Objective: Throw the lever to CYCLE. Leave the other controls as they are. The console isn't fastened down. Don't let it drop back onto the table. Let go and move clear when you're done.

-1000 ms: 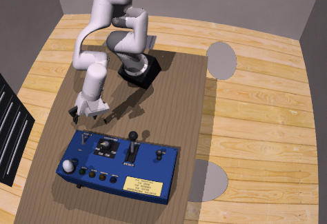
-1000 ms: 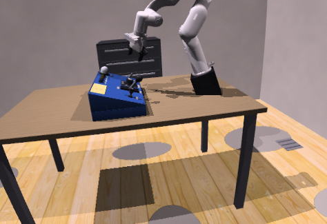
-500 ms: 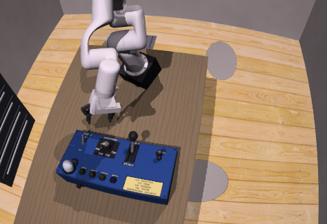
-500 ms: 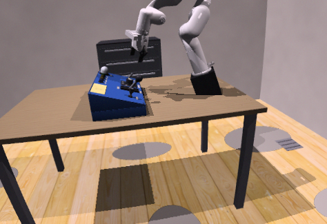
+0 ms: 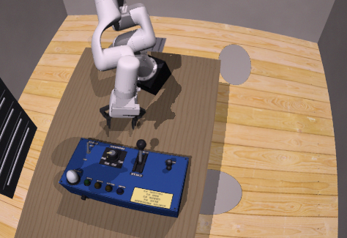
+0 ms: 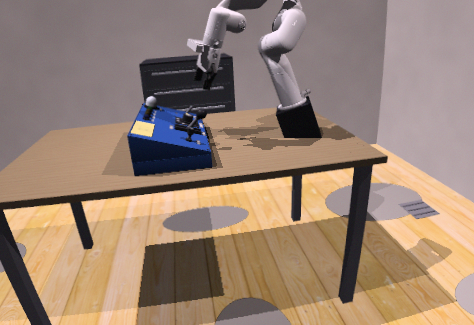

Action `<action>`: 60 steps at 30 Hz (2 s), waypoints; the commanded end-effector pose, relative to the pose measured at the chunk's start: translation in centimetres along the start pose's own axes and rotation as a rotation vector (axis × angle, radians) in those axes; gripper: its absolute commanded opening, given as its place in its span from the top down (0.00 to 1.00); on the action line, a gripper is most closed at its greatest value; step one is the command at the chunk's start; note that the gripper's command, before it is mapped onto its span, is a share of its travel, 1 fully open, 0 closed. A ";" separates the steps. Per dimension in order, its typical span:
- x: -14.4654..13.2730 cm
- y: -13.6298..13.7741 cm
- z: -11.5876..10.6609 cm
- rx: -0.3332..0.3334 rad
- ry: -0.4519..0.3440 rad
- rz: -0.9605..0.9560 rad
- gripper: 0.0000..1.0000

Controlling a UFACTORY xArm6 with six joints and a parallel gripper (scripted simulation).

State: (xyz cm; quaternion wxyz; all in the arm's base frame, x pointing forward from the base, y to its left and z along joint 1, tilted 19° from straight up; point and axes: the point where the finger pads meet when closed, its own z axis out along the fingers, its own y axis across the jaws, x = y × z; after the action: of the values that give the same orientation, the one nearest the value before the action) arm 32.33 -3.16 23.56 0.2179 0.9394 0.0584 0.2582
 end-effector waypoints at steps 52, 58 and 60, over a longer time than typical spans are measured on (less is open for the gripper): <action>-1.4 -9.8 -5.6 0.169 0.044 0.379 0.00; -1.4 -9.8 -5.6 0.169 0.044 0.379 0.00; -1.4 -9.8 -5.6 0.169 0.044 0.379 0.00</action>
State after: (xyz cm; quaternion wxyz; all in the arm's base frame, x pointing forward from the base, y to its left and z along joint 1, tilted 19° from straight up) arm 28.24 7.35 22.77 0.0857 0.9429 -0.0931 0.3082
